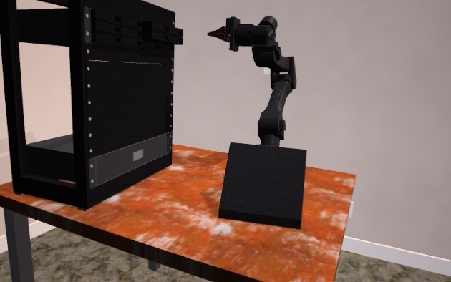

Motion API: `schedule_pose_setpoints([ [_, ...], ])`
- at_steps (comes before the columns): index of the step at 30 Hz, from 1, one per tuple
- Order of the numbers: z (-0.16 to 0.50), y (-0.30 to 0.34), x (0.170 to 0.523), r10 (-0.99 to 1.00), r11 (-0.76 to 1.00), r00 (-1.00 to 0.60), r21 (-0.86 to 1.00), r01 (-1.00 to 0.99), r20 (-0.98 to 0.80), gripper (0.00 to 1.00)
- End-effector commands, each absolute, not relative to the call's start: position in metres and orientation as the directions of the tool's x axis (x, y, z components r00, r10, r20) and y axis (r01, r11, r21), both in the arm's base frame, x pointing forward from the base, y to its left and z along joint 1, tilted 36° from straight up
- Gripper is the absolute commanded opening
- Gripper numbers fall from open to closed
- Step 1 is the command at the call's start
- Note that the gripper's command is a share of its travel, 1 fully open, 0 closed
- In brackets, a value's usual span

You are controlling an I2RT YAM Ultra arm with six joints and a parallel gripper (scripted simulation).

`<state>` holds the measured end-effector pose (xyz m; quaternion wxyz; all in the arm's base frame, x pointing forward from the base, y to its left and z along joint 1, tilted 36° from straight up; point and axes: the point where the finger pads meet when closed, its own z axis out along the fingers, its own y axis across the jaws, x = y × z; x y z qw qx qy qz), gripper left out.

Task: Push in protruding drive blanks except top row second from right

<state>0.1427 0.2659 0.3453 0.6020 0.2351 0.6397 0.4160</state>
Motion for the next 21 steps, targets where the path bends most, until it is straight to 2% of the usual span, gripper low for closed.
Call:
schedule_pose_setpoints([
  [1, 0.339, 0.272, 0.138, 0.782, 0.562, -0.175, 0.797, -0.221, -0.599, 0.00],
  [11, 0.340, 0.273, 0.138, 0.782, 0.560, -0.175, 0.798, -0.221, -0.598, 0.00],
  [21, 0.332, 0.293, 0.167, 0.796, 0.550, -0.164, 0.809, -0.206, -0.583, 0.00],
])
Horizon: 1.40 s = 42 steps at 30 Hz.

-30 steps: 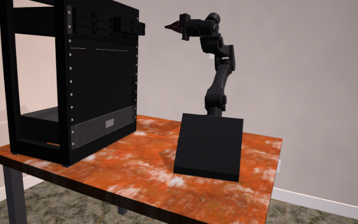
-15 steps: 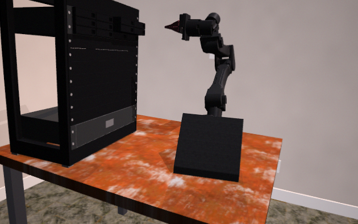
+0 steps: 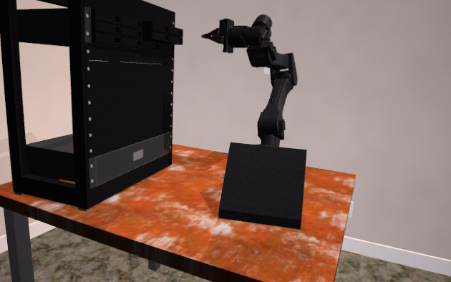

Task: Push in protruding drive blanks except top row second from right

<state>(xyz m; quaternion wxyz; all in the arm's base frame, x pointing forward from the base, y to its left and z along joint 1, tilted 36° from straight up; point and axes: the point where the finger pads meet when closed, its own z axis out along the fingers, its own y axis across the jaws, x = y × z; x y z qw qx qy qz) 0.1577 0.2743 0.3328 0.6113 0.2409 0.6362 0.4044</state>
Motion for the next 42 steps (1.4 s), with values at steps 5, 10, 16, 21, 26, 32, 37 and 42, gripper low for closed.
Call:
schedule_pose_setpoints([
  [5, 0.311, 0.320, 0.198, 0.796, 0.550, -0.165, 0.809, -0.205, -0.583, 0.00],
  [10, 0.316, 0.322, 0.207, 0.816, 0.521, -0.163, 0.828, -0.209, -0.555, 0.00],
  [16, 0.306, 0.329, 0.212, 0.798, 0.547, -0.165, 0.812, -0.205, -0.580, 0.00],
  [21, 0.307, 0.339, 0.251, 0.796, 0.550, -0.167, 0.810, -0.204, -0.582, 0.00],
  [26, 0.308, 0.344, 0.270, 0.796, 0.550, -0.167, 0.810, -0.203, -0.582, 0.00],
  [32, 0.322, 0.343, 0.261, 0.812, 0.518, -0.177, 0.826, -0.223, -0.556, 0.00],
  [37, 0.322, 0.343, 0.261, 0.810, 0.521, -0.176, 0.824, -0.224, -0.560, 0.00],
  [42, 0.323, 0.343, 0.261, 0.809, 0.522, -0.175, 0.823, -0.224, -0.561, 0.00],
])
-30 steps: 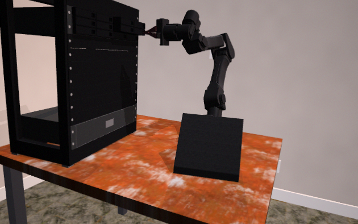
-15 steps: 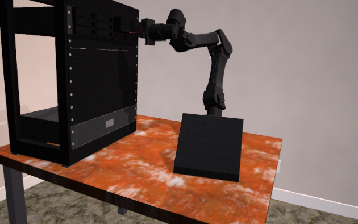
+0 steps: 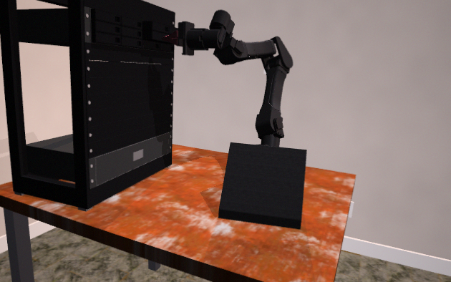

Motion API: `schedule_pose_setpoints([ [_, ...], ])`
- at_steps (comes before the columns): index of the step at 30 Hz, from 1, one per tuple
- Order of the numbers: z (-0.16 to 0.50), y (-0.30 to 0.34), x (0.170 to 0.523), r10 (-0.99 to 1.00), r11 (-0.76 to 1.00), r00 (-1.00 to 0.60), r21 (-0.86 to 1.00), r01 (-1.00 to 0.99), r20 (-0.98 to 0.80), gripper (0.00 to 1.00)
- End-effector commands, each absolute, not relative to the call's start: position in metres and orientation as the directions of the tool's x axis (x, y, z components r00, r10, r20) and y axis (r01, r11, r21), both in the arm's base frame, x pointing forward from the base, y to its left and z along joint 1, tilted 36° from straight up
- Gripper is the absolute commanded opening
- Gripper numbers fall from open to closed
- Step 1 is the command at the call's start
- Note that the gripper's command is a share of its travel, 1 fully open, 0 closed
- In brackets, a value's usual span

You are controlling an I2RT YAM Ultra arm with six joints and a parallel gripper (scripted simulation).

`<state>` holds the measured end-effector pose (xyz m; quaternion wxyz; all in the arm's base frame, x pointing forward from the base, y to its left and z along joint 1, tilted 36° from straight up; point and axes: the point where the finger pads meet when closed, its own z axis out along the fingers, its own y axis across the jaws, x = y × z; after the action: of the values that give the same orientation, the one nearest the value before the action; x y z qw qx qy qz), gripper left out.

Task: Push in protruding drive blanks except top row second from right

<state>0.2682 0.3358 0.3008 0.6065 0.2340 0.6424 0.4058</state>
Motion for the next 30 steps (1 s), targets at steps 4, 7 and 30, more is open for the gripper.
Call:
schedule_pose_setpoints([
  [4, 0.326, 0.346, 0.260, 0.805, 0.528, -0.176, 0.820, -0.223, -0.566, 0.00],
  [7, 0.326, 0.347, 0.260, 0.805, 0.529, -0.176, 0.819, -0.223, -0.567, 0.00],
  [30, 0.314, 0.349, 0.278, 0.795, 0.552, -0.167, 0.809, -0.203, -0.584, 0.00],
])
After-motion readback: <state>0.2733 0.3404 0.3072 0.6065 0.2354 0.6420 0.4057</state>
